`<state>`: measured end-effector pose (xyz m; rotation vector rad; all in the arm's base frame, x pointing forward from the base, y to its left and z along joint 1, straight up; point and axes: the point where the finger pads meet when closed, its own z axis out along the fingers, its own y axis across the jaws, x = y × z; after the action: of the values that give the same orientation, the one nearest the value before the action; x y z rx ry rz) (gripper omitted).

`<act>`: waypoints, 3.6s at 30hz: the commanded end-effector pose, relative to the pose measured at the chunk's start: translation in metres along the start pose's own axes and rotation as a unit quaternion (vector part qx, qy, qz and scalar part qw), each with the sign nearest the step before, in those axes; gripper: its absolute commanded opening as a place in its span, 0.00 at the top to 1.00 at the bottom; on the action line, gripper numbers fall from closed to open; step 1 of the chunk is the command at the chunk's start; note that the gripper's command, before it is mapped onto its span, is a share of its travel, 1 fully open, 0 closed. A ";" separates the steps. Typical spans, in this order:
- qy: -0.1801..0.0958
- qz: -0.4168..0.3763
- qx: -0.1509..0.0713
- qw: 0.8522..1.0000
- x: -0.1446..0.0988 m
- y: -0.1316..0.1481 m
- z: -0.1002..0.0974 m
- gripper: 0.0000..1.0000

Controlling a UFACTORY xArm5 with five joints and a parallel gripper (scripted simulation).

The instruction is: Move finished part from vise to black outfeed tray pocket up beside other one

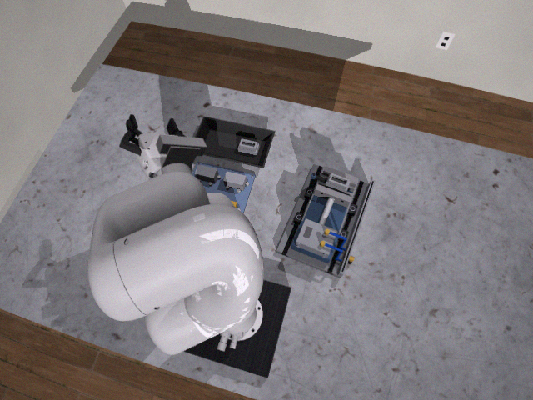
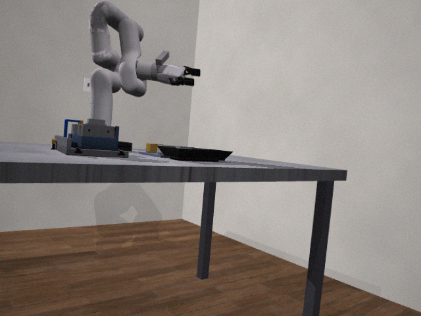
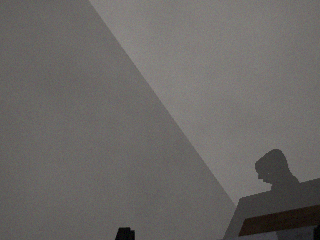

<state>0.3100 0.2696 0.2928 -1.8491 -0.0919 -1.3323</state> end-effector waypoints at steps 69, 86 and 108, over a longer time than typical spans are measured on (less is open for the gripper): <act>-0.067 0.360 -0.512 0.777 0.075 0.341 -0.024 0.00; -0.049 0.500 -0.628 0.594 0.094 0.400 -0.131 0.00; -0.034 0.581 -0.675 0.454 0.102 0.406 -0.210 1.00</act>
<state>0.3981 -0.1700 0.1589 -2.0638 2.3712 0.0062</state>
